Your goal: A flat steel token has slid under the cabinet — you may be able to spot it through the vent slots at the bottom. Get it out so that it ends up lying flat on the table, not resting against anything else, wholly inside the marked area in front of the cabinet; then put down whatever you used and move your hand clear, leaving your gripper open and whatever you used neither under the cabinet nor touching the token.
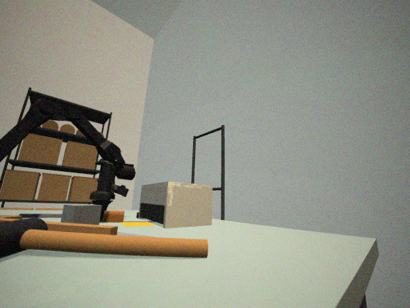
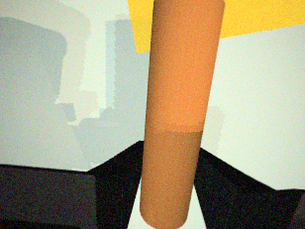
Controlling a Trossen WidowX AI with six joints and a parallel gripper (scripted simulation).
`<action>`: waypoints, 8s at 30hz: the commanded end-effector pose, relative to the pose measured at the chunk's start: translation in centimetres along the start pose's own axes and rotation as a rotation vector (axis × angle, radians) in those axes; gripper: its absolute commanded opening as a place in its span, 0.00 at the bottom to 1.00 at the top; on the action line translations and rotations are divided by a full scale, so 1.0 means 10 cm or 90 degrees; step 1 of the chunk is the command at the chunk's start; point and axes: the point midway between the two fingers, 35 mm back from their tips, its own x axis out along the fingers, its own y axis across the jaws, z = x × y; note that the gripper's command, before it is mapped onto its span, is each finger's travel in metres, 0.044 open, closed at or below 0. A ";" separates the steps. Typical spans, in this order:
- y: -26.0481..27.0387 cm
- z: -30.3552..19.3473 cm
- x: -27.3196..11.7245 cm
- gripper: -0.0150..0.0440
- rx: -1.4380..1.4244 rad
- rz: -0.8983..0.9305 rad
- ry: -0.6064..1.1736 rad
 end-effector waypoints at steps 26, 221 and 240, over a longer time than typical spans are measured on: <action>0.01 -0.35 0.01 0.25 0.002 -0.003 0.000; -0.11 -1.23 -0.03 0.25 -0.542 -0.001 0.006; -0.27 -1.12 -0.03 0.25 -0.549 -0.002 0.006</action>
